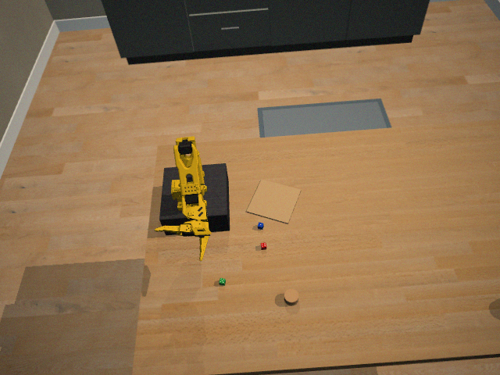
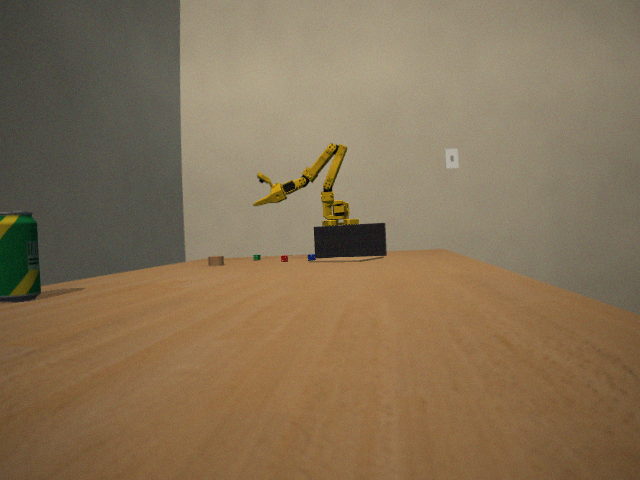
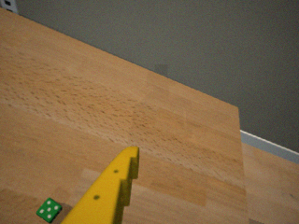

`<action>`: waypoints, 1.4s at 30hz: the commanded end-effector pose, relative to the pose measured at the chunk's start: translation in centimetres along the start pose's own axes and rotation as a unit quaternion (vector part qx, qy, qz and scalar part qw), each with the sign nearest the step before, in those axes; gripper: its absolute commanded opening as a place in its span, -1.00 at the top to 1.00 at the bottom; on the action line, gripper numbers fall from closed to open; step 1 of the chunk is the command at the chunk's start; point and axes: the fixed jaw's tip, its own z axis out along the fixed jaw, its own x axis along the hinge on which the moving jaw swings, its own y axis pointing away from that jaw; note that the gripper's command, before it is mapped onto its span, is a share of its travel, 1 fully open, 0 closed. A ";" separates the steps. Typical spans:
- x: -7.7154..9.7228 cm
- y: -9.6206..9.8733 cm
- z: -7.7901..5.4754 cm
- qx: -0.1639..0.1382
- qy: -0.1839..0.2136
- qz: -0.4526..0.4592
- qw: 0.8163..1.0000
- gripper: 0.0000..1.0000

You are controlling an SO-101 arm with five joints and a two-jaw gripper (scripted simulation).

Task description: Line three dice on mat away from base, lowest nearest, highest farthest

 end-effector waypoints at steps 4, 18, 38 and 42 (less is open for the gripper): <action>1.0 1.0 0.6 -0.022 0.033 0.016 0.999 -0.82; 8.1 6.7 2.5 -0.115 0.237 0.084 0.961 0.18; 10.8 8.5 2.3 -0.131 0.303 0.098 0.939 0.49; 10.8 8.5 2.3 -0.131 0.303 0.098 0.939 0.49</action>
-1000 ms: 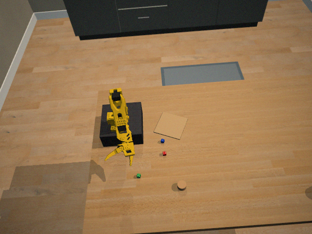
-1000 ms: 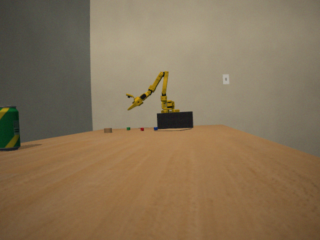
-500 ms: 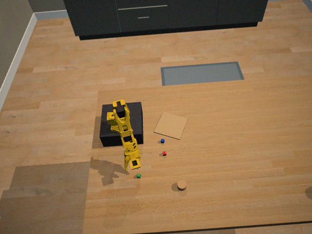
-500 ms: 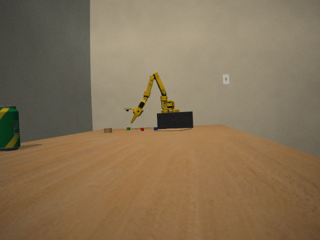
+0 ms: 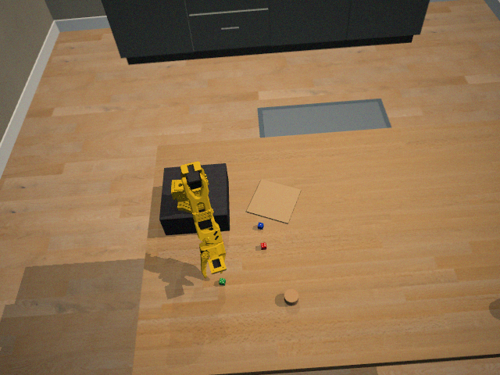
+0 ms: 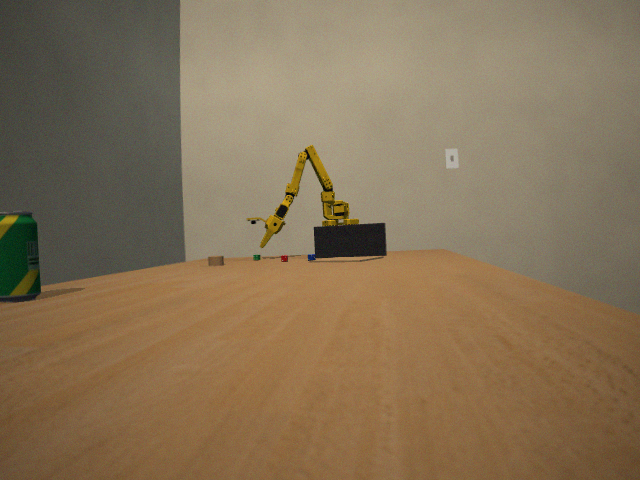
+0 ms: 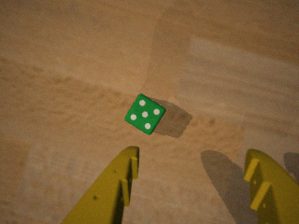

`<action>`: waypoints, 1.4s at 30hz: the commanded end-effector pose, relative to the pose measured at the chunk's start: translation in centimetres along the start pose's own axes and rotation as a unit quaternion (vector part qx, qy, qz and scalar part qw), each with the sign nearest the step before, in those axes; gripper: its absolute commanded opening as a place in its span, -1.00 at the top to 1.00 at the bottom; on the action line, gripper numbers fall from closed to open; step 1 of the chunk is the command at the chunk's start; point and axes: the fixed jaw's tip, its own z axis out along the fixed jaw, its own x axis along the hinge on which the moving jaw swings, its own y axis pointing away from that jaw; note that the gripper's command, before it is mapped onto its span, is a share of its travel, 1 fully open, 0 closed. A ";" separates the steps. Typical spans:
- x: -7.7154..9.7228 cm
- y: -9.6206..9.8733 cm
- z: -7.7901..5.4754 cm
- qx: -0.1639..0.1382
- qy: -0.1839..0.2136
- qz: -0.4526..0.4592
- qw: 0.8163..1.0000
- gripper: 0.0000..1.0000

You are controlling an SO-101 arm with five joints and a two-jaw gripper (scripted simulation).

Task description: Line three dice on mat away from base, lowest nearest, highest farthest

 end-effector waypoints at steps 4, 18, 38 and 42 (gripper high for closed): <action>0.3 0.2 0.2 -0.003 0.008 0.000 1.000 0.49; 0.7 0.4 0.4 -0.005 0.018 0.001 1.000 0.49; 0.7 0.4 0.4 -0.005 0.018 0.001 1.000 0.49; 0.7 0.4 0.4 -0.005 0.018 0.001 1.000 0.49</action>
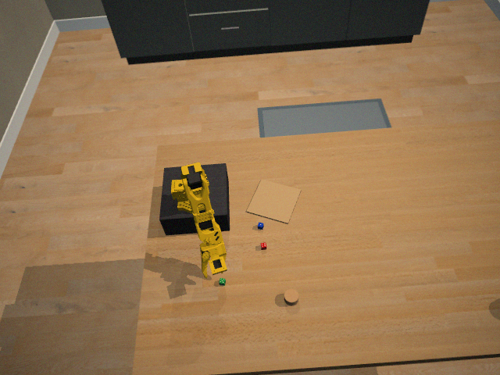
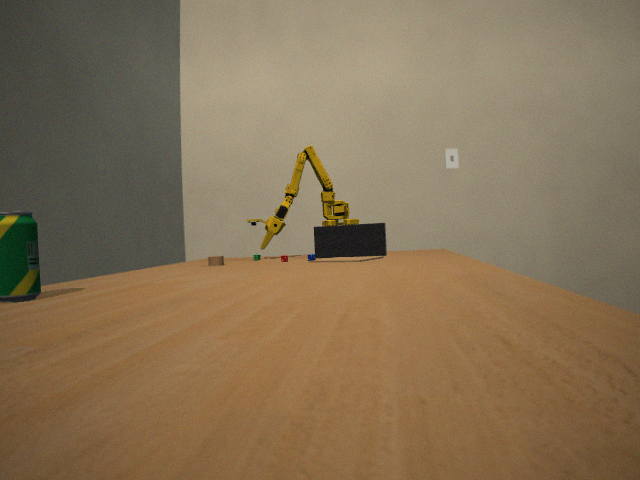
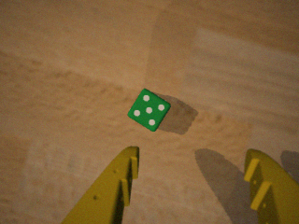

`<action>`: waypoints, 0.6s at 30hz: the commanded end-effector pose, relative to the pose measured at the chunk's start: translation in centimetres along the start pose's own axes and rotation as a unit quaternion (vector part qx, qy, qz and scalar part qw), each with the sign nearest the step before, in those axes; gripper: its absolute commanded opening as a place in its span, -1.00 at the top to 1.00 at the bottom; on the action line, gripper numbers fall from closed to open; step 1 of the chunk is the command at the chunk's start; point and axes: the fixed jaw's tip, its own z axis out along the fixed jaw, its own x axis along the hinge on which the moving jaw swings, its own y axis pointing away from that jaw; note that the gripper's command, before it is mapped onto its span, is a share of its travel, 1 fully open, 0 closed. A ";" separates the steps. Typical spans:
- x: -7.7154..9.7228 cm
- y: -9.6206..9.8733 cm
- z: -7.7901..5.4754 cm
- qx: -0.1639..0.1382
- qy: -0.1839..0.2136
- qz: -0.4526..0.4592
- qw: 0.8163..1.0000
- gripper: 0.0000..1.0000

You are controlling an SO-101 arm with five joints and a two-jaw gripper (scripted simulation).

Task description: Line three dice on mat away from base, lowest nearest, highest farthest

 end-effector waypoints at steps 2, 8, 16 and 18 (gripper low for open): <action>0.3 0.2 0.2 -0.003 0.008 0.000 1.000 0.49; 0.3 0.2 0.2 -0.003 0.008 0.000 1.000 0.49; 0.3 0.3 0.2 -0.003 0.008 0.000 1.000 0.49; 0.3 0.5 0.2 -0.006 0.008 -0.005 1.000 0.49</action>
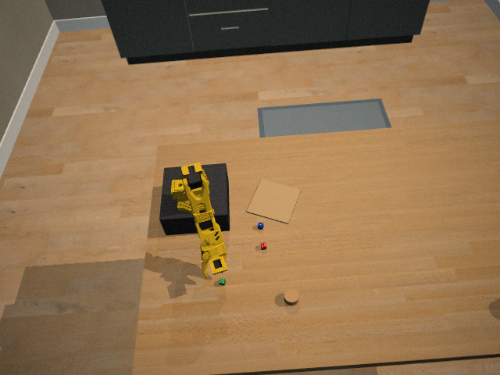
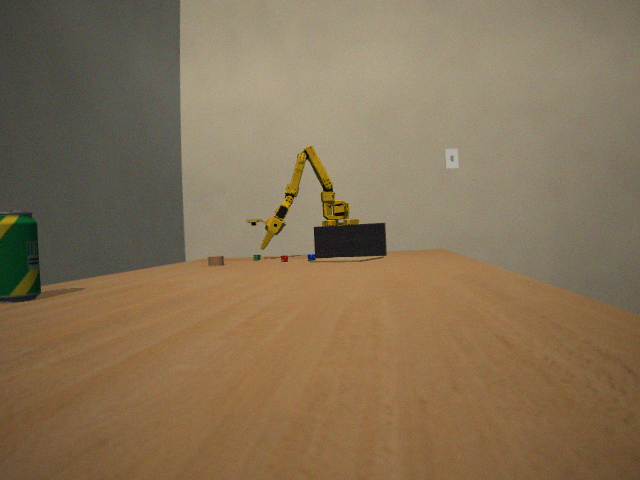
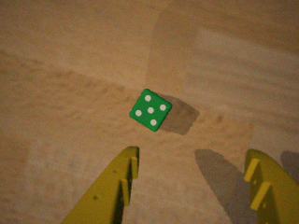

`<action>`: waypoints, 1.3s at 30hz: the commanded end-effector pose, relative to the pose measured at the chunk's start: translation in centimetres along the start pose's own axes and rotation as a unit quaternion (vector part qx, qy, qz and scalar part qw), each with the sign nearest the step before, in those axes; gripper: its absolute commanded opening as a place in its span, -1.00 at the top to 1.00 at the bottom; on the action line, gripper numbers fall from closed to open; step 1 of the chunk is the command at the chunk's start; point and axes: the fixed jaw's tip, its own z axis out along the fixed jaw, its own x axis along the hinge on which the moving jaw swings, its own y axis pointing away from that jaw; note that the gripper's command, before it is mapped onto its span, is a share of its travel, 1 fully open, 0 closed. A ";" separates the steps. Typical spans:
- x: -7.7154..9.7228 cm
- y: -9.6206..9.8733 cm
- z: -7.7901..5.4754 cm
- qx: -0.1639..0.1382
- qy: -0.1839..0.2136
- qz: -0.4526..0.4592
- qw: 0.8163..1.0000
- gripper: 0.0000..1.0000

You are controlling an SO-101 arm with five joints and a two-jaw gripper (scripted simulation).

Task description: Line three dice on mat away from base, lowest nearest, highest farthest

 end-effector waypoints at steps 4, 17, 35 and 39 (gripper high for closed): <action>0.5 2.1 0.0 -0.024 0.007 -0.035 0.999 0.49; 3.8 10.8 -2.2 -0.133 0.003 -0.217 0.967 0.49; 6.0 13.7 -3.7 -0.178 0.001 -0.292 0.940 0.49; 6.0 13.7 -3.7 -0.178 0.001 -0.292 0.940 0.49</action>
